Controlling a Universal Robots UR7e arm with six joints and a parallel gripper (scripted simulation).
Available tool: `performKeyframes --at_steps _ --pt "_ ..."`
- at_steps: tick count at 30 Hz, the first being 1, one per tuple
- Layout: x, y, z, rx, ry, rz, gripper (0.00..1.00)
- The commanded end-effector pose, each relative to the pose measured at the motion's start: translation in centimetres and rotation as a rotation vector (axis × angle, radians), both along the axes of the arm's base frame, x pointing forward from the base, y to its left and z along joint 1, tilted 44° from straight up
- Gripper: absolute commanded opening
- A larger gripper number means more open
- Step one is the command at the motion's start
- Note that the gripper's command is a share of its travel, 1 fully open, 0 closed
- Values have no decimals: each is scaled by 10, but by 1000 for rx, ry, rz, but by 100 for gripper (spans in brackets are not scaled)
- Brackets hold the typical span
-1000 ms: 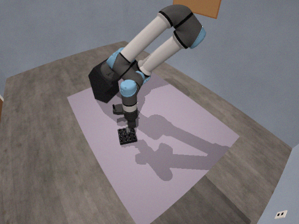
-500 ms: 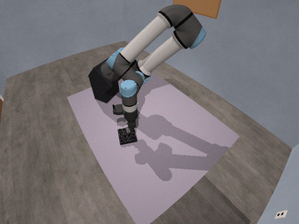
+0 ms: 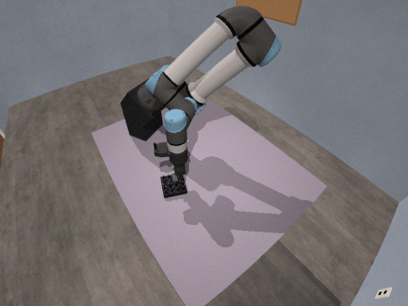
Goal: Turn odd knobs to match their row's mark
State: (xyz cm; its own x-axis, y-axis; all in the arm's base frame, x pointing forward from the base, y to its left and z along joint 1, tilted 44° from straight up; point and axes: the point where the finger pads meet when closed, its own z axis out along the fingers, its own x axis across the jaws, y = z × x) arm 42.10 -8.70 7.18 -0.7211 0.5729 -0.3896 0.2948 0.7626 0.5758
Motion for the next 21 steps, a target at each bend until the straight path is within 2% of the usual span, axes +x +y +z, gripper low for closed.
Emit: performKeyframes --at_steps 1,21 --pt "0 0 0 -1 -1 0 46" --pt "2 0 -2 -1 -1 0 46"
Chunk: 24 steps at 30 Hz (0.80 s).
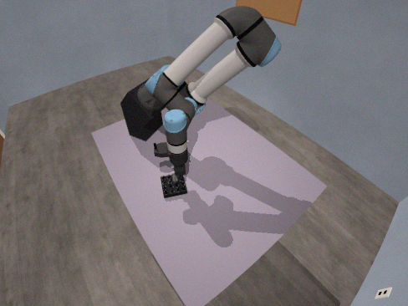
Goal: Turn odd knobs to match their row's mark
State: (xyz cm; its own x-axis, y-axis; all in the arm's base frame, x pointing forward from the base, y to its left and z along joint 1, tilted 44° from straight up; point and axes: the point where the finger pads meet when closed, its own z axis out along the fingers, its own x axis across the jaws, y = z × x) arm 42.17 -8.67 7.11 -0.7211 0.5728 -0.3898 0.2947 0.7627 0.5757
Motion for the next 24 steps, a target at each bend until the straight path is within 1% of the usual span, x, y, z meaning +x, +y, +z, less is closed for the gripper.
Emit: performKeyframes --at_steps 1,24 --pt "1 0 -1 0 0 0 46" --pt "8 4 -9 0 0 0 46"
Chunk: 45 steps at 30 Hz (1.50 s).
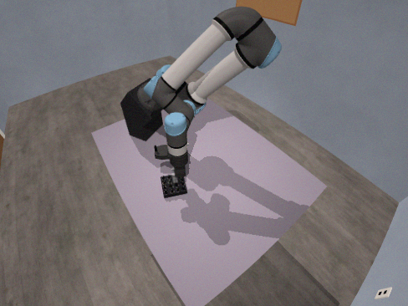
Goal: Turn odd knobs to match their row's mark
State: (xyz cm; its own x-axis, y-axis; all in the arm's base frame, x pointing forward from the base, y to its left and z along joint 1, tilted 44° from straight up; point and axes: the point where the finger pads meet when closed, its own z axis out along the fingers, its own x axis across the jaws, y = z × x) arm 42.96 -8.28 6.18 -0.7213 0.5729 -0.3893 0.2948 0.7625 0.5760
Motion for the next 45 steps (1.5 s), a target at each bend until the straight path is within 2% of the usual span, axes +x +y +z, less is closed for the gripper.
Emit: performKeyframes --at_steps 1,35,36,45 --pt "0 0 0 -1 -1 0 46" --pt "0 0 0 -1 -1 0 46" --pt "0 0 0 -1 -1 0 30" --pt "0 0 0 -1 -1 0 30"
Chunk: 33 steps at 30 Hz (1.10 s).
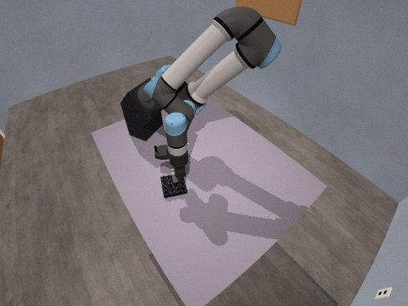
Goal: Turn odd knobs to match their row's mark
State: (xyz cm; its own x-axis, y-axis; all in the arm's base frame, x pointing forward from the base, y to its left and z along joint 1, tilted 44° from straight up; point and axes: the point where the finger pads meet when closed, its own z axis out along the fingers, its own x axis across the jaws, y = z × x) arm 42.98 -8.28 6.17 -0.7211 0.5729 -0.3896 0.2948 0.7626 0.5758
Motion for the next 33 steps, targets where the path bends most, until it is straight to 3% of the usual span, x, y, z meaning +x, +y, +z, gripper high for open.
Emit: performKeyframes --at_steps 1,24,33 --pt "0 0 0 -1 -1 0 30" --pt "0 0 0 -4 -2 3 30" --pt "0 0 0 -90 -43 103 30"
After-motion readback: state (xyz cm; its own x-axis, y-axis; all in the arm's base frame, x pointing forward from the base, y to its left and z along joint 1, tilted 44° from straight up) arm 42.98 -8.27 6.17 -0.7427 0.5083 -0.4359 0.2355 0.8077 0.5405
